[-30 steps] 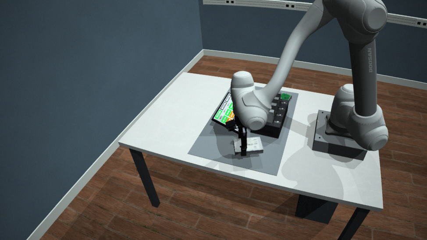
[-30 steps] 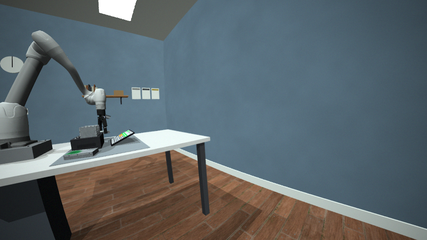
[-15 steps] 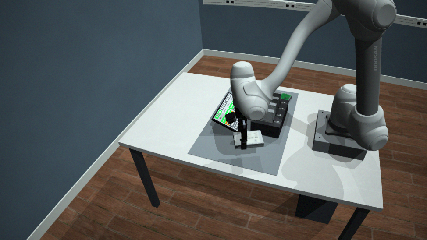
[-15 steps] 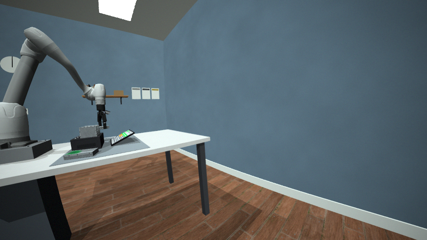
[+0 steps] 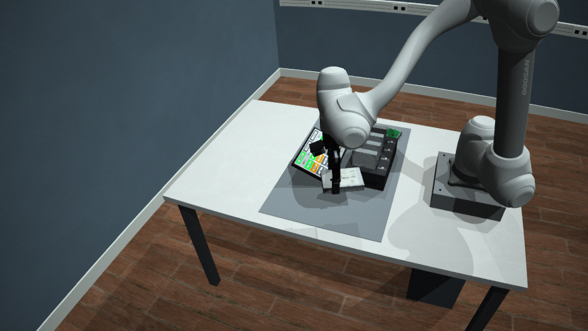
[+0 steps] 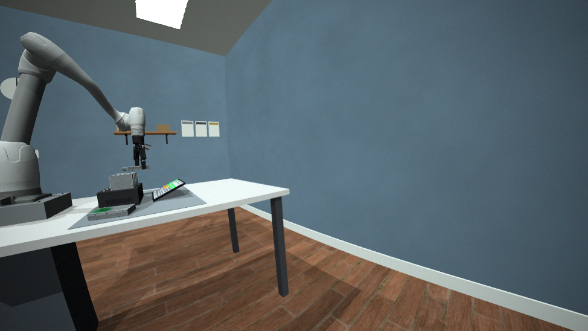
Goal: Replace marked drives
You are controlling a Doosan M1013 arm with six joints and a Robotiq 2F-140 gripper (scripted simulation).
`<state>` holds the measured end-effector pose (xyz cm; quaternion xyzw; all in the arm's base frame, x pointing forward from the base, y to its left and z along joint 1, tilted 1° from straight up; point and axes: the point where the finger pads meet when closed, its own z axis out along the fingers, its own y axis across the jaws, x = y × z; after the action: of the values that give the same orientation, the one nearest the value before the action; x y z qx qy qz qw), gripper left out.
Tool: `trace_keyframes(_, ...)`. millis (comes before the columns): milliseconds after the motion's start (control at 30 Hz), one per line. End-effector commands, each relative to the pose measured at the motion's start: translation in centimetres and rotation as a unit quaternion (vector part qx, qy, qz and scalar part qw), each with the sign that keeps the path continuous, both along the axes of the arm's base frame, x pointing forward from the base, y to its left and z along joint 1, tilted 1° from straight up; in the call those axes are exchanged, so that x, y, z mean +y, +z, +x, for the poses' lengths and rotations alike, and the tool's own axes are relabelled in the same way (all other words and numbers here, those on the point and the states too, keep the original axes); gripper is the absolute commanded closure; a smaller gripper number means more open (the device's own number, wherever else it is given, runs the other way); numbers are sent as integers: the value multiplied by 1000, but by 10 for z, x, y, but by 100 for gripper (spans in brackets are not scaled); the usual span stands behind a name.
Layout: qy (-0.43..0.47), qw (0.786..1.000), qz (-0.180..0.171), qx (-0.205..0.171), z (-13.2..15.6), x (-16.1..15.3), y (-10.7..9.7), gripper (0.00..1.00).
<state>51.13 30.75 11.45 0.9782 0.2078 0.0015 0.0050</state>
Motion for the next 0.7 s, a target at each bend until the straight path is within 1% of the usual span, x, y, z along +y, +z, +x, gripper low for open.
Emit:
trace_keyframes(0,0,1000,0,0,0,0,7,90)
trace_keyframes(433,0,1000,0,0,0,1,54,90)
trace_keyframes(533,0,1000,0,0,0,1,57,90)
trace_keyframes(667,0,1000,0,0,0,1,68,90)
